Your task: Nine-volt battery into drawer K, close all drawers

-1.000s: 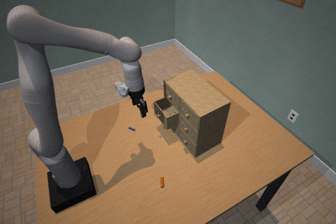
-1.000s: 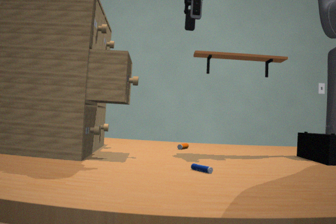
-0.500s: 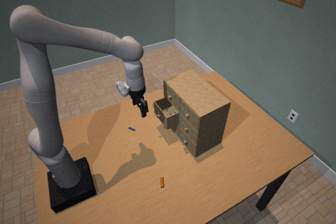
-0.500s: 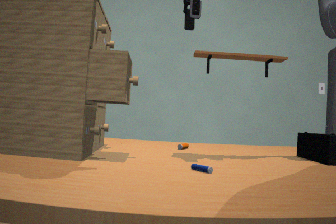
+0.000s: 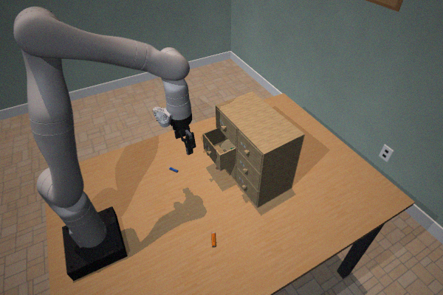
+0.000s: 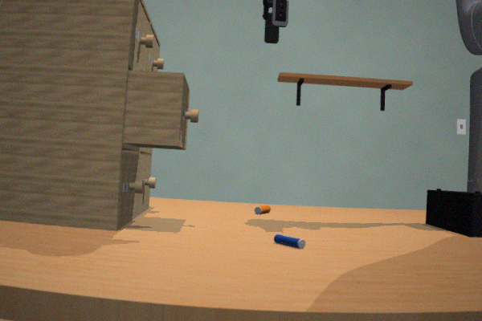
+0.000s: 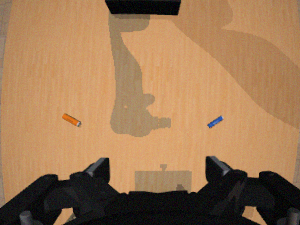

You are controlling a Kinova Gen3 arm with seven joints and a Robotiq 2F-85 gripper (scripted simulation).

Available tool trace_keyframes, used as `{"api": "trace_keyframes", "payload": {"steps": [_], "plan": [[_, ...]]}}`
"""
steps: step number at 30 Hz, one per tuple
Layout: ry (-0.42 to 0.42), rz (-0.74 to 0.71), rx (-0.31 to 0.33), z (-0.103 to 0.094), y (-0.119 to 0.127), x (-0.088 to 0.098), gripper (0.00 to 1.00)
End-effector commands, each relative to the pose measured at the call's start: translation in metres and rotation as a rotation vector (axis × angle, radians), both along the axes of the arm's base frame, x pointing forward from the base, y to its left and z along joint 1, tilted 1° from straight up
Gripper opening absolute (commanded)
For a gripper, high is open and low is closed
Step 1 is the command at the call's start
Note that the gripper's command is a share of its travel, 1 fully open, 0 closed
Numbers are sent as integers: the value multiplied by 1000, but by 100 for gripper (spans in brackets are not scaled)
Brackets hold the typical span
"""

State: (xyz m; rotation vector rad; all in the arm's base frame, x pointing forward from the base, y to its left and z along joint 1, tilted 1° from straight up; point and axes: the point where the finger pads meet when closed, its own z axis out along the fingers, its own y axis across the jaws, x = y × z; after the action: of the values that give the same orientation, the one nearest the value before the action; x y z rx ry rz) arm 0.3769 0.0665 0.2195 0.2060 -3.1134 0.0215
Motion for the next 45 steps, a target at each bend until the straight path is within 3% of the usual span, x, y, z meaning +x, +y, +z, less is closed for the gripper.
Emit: {"api": "trace_keyframes", "payload": {"steps": [1, 22, 30, 32, 39, 45], "plan": [[-1, 0, 1, 1, 0, 0, 100], [-2, 0, 0, 3, 1, -4, 100], [-2, 0, 0, 27, 9, -44, 100], [-2, 0, 0, 27, 9, -44, 100], [-1, 0, 0, 50, 17, -82, 100], [-1, 0, 0, 60, 20, -98, 100]]}}
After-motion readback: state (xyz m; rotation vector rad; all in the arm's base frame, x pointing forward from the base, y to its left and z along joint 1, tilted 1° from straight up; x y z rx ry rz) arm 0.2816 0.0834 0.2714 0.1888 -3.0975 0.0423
